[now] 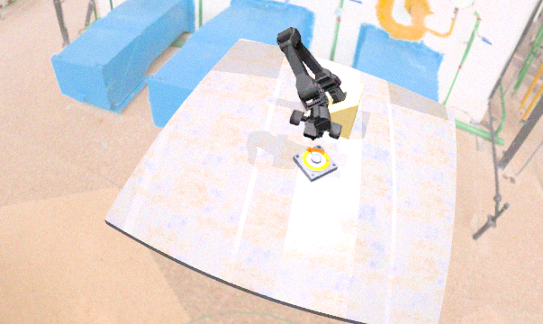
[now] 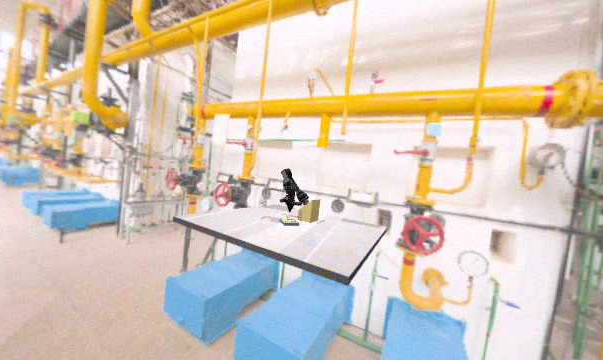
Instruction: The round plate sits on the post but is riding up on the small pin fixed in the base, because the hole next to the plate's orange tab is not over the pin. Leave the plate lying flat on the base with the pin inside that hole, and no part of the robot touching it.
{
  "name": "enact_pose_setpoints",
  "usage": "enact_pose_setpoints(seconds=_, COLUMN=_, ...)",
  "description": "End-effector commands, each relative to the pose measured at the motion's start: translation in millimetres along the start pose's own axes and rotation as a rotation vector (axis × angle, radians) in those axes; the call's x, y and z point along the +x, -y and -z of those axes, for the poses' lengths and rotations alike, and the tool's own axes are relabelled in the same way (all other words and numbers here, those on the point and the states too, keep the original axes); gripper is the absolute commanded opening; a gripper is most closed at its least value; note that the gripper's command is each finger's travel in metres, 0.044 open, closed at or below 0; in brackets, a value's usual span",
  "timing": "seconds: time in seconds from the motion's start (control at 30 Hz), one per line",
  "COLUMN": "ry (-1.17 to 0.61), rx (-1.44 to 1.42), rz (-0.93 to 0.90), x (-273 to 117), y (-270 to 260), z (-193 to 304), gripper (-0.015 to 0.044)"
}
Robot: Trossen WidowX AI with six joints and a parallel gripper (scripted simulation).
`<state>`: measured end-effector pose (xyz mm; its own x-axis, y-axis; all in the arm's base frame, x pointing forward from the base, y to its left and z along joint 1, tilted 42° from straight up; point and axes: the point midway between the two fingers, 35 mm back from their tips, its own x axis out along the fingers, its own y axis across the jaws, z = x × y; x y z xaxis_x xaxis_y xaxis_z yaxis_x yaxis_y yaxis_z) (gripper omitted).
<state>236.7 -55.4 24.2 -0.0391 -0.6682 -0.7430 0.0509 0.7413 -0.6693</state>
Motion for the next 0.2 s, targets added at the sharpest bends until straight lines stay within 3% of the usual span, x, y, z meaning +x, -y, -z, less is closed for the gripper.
enact_pose_setpoints(seconds=0.0, ry=-0.001, rx=-0.005, rz=0.001, x=0.3, y=-0.1, z=0.2, gripper=0.0)
enact_pose_setpoints(seconds=0.17, ry=-0.001, rx=-0.005, rz=0.001, x=0.3, y=-0.1, z=0.2, gripper=0.0)
